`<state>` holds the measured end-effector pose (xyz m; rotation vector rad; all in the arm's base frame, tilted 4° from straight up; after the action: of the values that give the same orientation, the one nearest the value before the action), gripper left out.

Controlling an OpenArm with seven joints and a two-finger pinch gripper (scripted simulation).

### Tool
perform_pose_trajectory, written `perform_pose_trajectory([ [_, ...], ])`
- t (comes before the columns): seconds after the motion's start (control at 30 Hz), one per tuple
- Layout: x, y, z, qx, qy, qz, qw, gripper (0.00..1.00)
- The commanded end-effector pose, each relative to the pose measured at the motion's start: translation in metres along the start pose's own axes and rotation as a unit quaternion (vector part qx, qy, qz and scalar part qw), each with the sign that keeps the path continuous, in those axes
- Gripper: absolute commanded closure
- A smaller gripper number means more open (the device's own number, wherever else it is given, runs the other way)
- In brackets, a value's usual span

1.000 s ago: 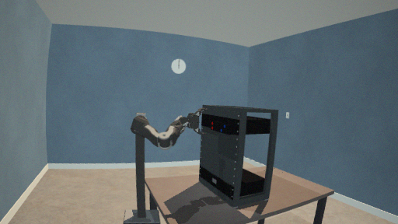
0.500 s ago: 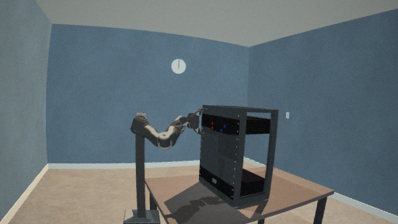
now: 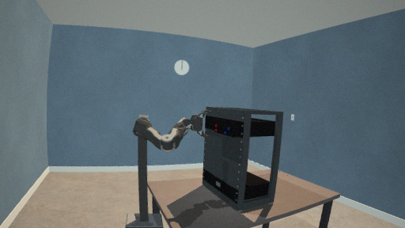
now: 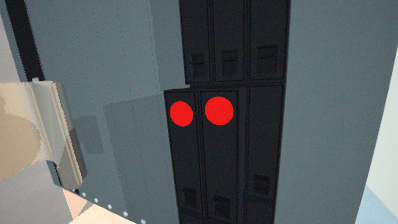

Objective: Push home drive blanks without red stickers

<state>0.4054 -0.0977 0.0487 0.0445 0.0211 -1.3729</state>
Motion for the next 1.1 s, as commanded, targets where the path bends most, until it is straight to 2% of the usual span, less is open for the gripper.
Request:
perform_pose_trajectory([
  [0.0,0.0,0.0,0.001,0.0,0.0,-0.001,1.0,0.0],
  [0.73,0.001,0.0,0.001,0.0,0.0,-0.001,1.0,0.0],
  [0.9,0.017,-0.002,0.003,-0.001,0.0,-0.002,1.0,0.0],
  [0.97,0.017,-0.002,0.003,-0.001,0.0,-0.002,1.0,0.0],
  [1.07,0.036,-0.005,0.007,-0.001,0.0,-0.001,1.0,0.0],
])
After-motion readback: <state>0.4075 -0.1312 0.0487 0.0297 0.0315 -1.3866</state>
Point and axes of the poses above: the point where the finger pads meet when closed, its own y axis out along the fingers, its own z axis across the jaws, x = y × z, the point moved 1 cm from there along -y, back along the fingers, and after that the axes turned 6 degrees about y, right-handed, at the moved point
